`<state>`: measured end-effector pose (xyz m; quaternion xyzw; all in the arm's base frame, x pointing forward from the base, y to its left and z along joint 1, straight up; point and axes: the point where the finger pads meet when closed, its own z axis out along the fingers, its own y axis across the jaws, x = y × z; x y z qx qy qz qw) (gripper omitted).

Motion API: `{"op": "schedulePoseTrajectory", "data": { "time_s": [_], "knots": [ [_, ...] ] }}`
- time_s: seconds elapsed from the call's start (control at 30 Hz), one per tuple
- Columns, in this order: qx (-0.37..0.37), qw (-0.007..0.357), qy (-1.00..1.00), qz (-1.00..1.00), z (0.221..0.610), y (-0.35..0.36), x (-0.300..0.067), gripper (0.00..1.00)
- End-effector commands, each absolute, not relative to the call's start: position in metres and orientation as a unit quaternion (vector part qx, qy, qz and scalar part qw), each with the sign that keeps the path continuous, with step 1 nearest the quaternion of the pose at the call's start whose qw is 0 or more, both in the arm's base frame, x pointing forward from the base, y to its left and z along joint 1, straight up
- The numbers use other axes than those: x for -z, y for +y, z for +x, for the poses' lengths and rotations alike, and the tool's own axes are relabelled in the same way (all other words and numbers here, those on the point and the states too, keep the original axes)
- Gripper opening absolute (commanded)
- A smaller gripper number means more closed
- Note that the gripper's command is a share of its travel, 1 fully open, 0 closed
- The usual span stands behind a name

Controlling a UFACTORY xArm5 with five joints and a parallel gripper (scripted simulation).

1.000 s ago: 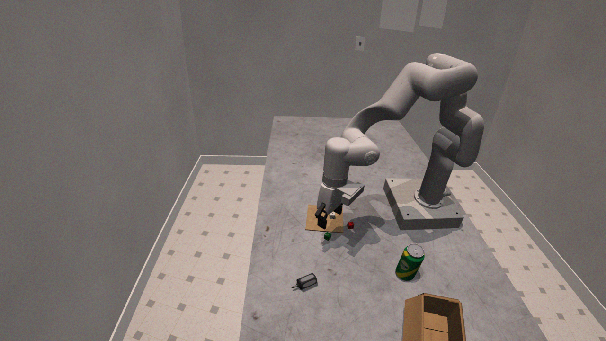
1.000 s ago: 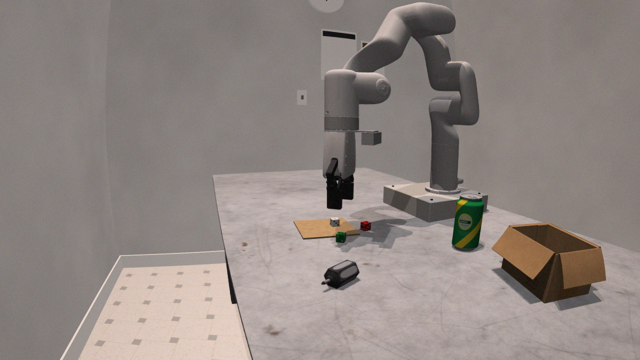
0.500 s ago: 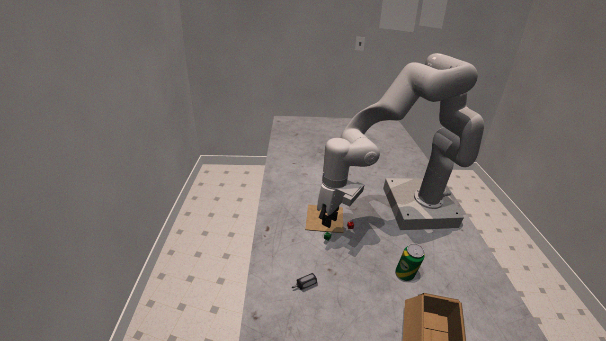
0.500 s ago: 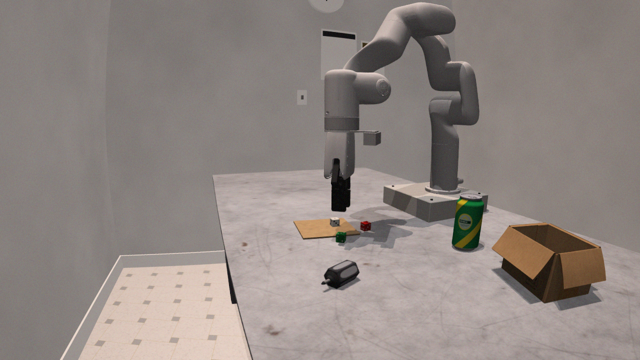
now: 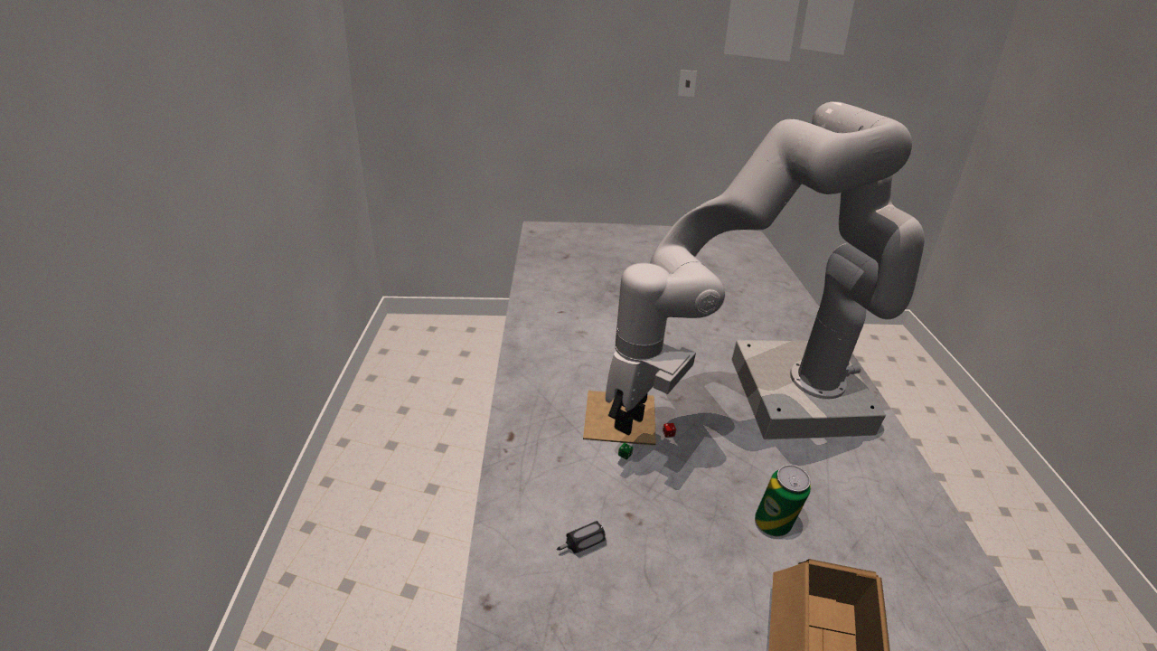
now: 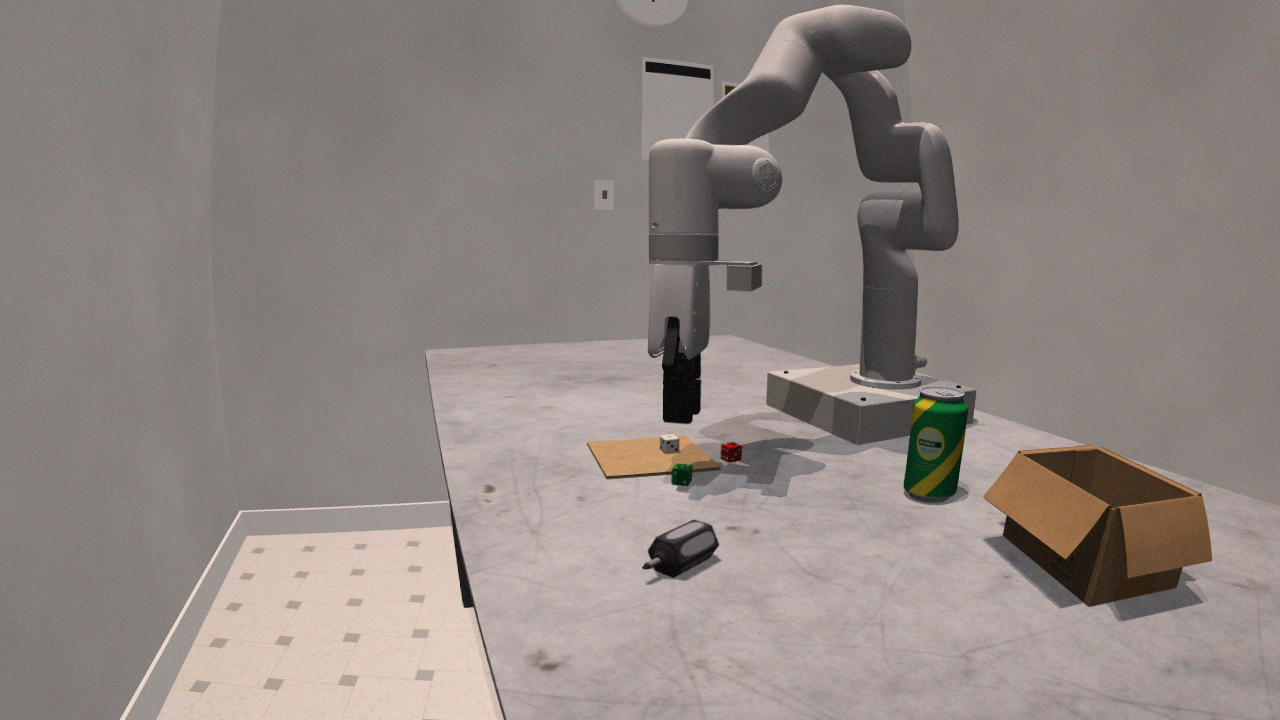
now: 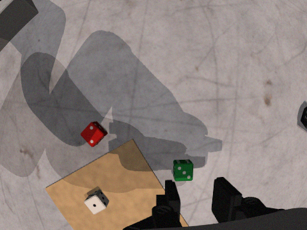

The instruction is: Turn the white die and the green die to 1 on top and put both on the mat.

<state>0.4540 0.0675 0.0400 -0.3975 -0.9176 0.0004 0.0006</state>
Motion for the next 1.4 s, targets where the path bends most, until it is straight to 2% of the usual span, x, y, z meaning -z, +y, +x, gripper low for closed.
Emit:
{"op": "schedulePoseTrajectory", "data": {
  "time_s": [0.0, 0.7, 1.37],
  "knots": [
    [0.001, -0.001, -0.918, -0.398, 0.455, 0.068, -0.041, 0.36],
    [0.001, -0.001, -0.918, -0.397, 0.455, 0.068, -0.038, 0.36],
    [0.001, -0.001, -0.918, -0.397, 0.456, 0.067, -0.015, 0.36]
  ]
}}
